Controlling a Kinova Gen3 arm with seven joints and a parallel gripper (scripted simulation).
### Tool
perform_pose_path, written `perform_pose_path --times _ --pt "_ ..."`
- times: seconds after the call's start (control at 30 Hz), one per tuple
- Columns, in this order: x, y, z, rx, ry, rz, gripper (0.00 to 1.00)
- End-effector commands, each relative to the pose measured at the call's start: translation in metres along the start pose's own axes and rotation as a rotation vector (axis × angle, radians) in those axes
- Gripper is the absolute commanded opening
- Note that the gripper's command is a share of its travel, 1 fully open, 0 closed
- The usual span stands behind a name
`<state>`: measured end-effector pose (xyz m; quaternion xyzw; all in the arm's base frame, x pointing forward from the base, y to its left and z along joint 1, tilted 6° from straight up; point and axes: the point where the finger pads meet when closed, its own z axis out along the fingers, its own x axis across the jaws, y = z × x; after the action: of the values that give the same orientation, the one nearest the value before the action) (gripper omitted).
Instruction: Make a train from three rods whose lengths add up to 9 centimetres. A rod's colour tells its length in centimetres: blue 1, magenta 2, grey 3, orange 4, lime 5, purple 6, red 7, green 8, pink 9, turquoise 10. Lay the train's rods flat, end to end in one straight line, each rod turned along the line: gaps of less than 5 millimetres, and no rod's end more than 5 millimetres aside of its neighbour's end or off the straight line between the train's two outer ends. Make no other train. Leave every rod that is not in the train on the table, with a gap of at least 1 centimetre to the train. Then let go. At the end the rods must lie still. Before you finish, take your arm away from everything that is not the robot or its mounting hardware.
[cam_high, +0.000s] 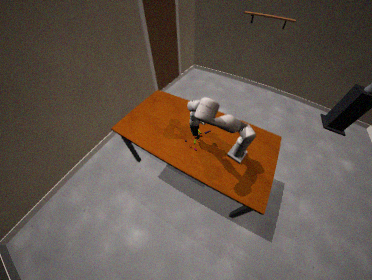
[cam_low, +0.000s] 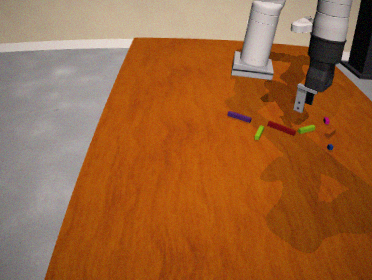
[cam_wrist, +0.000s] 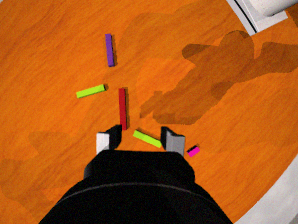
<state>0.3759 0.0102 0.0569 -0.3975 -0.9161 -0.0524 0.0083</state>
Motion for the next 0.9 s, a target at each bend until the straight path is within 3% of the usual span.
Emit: perform_pose_path --times 0.0,0.2,0.87 --pt "-0.021 -0.021 0.0 -0.003 0.001 0.041 1.0" --pt "-0.042 -0.053 0.0 -0.004 0.002 0.041 1.0" --pt "-0.042 -0.054 0.0 -0.004 0.002 0.041 1.0"
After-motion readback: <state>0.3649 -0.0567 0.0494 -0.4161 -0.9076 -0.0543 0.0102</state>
